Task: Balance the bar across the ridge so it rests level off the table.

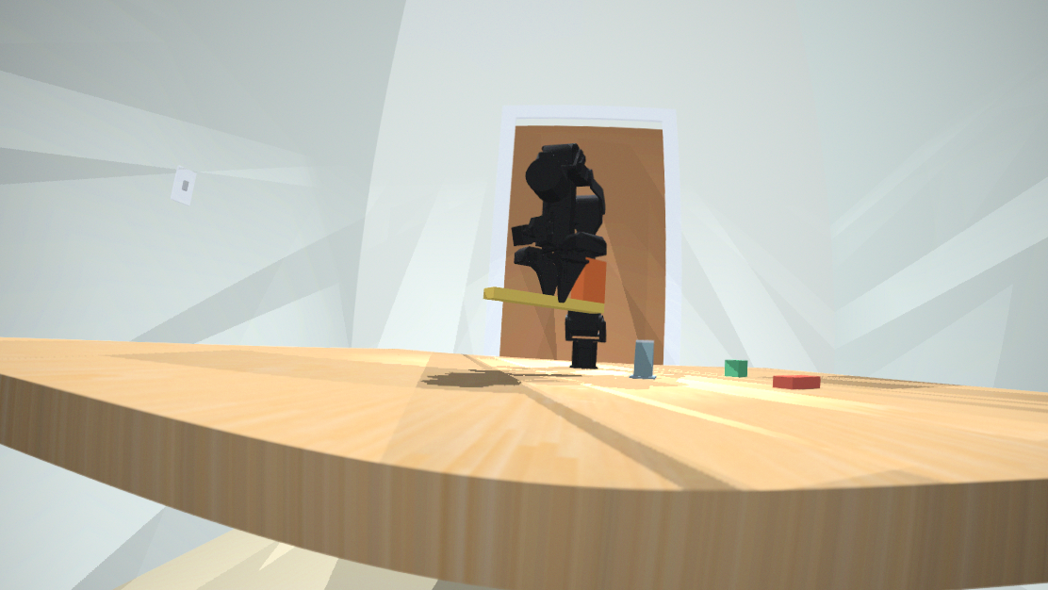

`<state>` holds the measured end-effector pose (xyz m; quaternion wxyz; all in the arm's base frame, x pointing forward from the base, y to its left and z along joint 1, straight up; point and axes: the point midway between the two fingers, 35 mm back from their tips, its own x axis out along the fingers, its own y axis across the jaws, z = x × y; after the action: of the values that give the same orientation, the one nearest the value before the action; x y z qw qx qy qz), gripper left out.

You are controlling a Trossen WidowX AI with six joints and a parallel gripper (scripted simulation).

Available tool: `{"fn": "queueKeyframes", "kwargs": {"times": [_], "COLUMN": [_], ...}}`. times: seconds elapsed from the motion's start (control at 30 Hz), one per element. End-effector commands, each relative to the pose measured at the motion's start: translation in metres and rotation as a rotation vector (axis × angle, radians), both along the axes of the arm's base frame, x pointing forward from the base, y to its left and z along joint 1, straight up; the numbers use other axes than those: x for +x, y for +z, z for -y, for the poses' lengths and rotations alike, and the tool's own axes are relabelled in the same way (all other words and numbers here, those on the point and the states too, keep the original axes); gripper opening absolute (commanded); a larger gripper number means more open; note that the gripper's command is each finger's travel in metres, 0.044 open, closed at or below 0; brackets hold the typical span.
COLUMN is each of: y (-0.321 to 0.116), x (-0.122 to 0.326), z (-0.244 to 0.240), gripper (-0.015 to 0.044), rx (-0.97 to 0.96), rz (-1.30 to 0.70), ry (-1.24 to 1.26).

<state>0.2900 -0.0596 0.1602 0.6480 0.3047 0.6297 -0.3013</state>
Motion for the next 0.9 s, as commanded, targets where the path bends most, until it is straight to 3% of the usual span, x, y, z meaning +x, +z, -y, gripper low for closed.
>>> {"fn": "queueKeyframes", "kwargs": {"times": [0.0,0.87], "y": [0.003,0.005], "x": [0.005,0.014], "z": [-0.015,-0.114], "gripper": [0.0,0.0], "rx": [-0.001,-0.003], "rz": [0.007,0.008], "ry": [0.079,0.532]}}
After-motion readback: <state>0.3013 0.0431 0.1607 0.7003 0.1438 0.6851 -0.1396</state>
